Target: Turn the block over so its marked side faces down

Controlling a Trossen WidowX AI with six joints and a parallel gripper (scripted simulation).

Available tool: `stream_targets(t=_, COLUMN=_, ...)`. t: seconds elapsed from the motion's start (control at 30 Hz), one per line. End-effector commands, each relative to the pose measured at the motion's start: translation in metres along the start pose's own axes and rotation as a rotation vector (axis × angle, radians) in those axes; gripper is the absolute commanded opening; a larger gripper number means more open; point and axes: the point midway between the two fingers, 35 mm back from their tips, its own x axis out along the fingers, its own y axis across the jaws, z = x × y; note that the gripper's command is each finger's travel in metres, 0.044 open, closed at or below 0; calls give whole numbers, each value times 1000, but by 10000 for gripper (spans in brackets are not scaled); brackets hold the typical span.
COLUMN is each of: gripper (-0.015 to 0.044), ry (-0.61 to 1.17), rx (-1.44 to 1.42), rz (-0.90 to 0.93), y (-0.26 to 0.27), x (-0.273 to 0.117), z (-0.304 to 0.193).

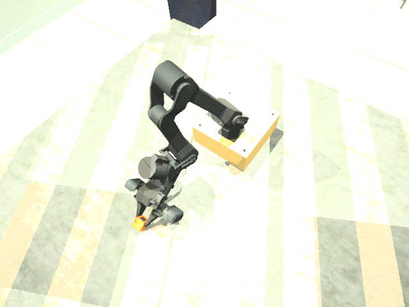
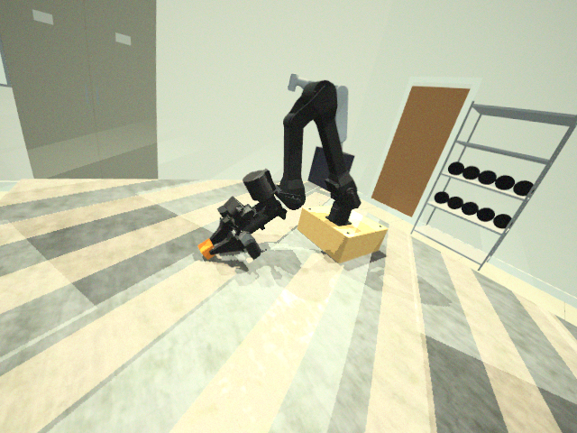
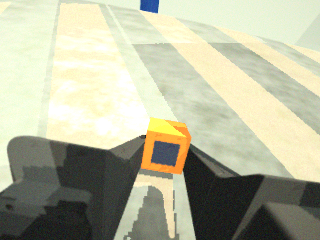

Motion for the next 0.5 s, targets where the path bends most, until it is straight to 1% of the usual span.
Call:
stream_targets(t=0.0, gripper=0, ry=-41, rx=5, rz=6, y=2, x=-5, z=-2)
stream_targets(t=0.47, gripper=0, ry=-65, rx=5, rz=6, y=2, x=-6, z=-1)
